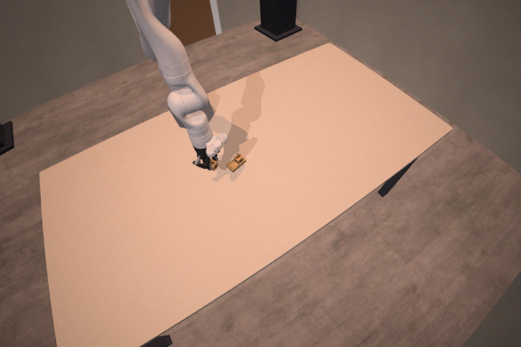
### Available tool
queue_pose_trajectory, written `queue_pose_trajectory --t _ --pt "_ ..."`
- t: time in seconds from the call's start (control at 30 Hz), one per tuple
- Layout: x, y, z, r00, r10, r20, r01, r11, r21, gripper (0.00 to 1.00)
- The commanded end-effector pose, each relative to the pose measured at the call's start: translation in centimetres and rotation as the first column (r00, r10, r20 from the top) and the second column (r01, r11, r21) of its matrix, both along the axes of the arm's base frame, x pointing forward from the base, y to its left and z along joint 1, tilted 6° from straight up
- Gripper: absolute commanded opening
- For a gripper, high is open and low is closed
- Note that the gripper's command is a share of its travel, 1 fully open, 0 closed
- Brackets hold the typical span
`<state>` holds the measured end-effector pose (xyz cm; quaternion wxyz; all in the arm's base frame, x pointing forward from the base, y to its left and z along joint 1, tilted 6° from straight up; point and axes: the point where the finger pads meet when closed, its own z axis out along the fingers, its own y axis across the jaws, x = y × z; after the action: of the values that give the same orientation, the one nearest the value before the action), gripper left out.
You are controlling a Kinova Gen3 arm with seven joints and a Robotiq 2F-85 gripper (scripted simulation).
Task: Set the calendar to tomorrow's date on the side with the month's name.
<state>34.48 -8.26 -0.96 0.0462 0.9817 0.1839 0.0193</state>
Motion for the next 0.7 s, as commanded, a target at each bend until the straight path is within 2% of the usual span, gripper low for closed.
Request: queue_pose_trajectory --t 0.0,0.1,0.67 --pt "0.03 -0.17 0.10 0.994 -0.109 0.006 0.109 0.994 0.007 0.26" --pt "0.11 -0.34 0.11 0.978 -0.210 0.015 0.210 0.978 0.014 0.26" --pt "0.14 -0.38 -0.09 0.975 -0.222 0.016 0.222 0.975 0.014 0.26"
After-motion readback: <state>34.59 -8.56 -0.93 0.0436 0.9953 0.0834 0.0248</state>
